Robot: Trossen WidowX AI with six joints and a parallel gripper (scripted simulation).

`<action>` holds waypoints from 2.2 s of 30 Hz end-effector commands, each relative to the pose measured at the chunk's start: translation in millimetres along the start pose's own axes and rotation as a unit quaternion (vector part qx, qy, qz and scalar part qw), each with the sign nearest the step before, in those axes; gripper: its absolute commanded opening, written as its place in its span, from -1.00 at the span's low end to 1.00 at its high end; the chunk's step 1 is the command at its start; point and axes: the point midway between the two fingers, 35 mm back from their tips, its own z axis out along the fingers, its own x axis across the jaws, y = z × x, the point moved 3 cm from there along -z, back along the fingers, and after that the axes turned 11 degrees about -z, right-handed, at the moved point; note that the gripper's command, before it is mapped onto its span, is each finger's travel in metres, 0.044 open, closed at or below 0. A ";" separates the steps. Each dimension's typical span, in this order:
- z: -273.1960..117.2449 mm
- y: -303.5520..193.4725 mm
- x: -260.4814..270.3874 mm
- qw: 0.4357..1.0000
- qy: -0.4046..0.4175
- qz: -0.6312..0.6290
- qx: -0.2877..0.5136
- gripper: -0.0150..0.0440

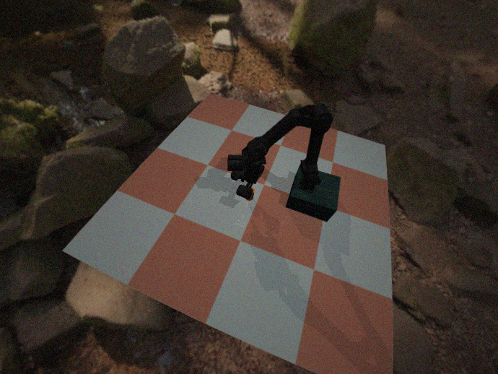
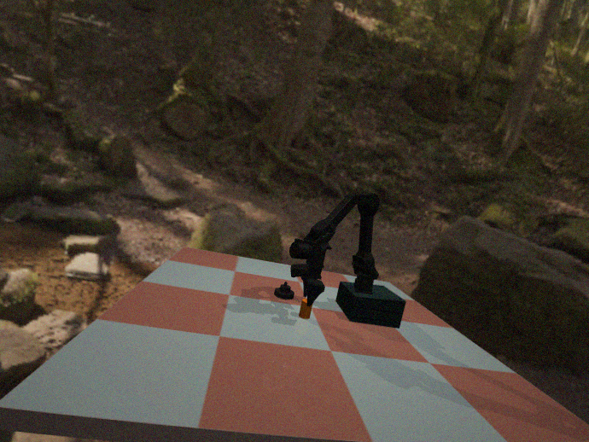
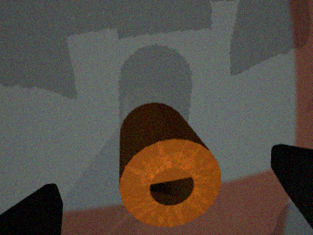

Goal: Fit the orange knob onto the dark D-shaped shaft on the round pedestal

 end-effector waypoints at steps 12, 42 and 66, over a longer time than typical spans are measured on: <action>25.9 -1.6 0.6 1.000 0.001 -0.002 0.003 1.00; 50.2 -3.9 0.4 1.000 0.001 -0.002 0.003 0.04; -85.6 -1.1 0.7 1.000 0.002 -0.002 0.003 -0.49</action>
